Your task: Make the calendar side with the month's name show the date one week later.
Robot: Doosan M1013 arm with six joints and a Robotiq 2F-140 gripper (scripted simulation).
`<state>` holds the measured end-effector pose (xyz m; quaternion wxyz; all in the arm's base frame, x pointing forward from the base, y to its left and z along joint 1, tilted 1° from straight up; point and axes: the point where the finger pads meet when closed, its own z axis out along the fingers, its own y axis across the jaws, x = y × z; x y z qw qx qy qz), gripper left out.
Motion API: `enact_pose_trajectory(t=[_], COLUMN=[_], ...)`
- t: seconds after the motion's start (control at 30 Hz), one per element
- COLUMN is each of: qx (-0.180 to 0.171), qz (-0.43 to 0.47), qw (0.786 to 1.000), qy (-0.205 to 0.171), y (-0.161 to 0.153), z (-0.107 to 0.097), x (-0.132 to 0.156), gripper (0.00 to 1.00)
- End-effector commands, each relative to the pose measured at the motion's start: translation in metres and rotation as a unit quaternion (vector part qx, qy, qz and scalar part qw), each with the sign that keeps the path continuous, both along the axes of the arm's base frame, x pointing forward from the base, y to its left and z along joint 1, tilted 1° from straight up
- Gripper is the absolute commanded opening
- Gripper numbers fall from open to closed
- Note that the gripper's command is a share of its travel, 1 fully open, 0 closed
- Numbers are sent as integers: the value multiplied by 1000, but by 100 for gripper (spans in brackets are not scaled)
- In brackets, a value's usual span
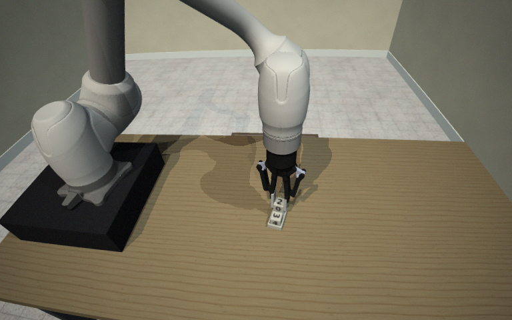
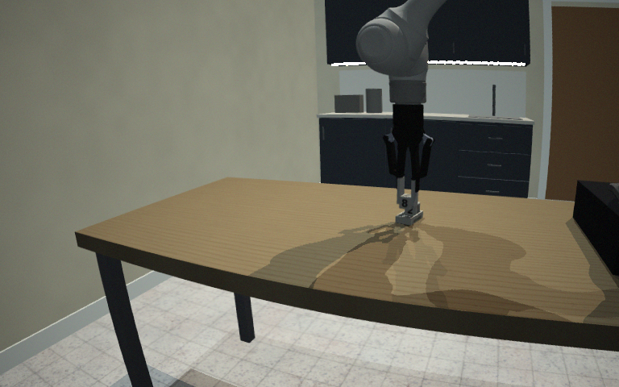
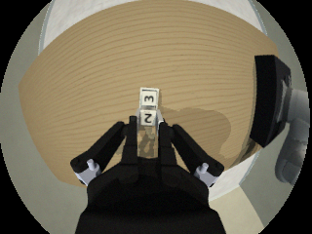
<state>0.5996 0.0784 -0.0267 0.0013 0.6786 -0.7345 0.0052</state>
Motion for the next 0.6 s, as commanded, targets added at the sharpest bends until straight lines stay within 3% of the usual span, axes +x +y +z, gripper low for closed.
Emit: enact_pose_trajectory(t=[0.0, 0.57], qx=[0, 0], qz=[0, 0], qw=[1000, 1000], qy=[0, 0], y=[0, 0], z=[-2, -14], x=[0, 0], gripper=[25, 25])
